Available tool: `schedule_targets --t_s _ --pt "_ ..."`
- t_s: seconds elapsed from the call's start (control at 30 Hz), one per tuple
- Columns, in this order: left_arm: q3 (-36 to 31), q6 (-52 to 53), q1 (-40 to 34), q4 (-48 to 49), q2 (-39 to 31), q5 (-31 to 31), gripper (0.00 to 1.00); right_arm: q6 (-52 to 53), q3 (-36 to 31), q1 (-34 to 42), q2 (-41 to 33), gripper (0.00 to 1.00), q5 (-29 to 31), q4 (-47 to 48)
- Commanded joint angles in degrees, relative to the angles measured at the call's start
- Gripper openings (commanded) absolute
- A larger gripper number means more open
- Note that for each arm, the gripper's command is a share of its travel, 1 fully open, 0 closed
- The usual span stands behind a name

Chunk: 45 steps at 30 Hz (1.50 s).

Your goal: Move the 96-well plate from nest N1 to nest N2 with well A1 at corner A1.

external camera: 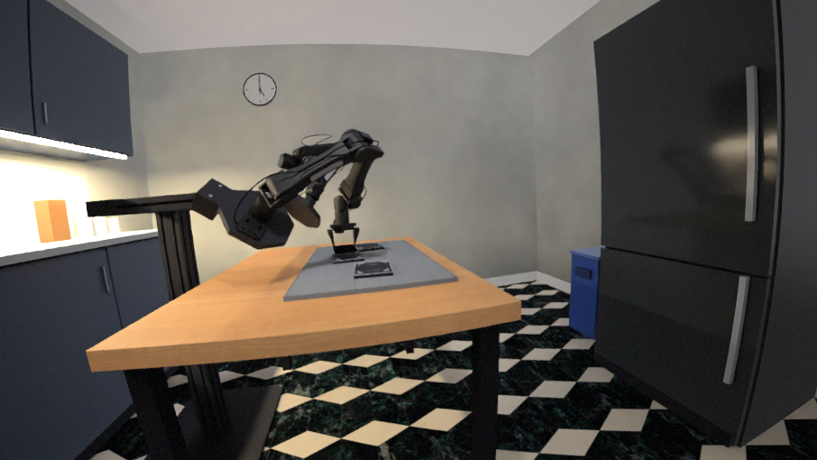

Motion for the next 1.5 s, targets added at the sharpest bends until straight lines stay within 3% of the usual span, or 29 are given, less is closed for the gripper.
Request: schedule_targets --t_s 0.0,1.47 --pt "2.21 -0.41 -0.68 -0.66 1.0 -0.76 1.0 -0.51 0.82 0.72 0.61 0.78 -0.71 1.06" --pt "2.21 -0.41 -0.68 -0.66 1.0 -0.76 1.0 -4.05 0.37 -1.17 0.61 0.78 -1.15 5.16"
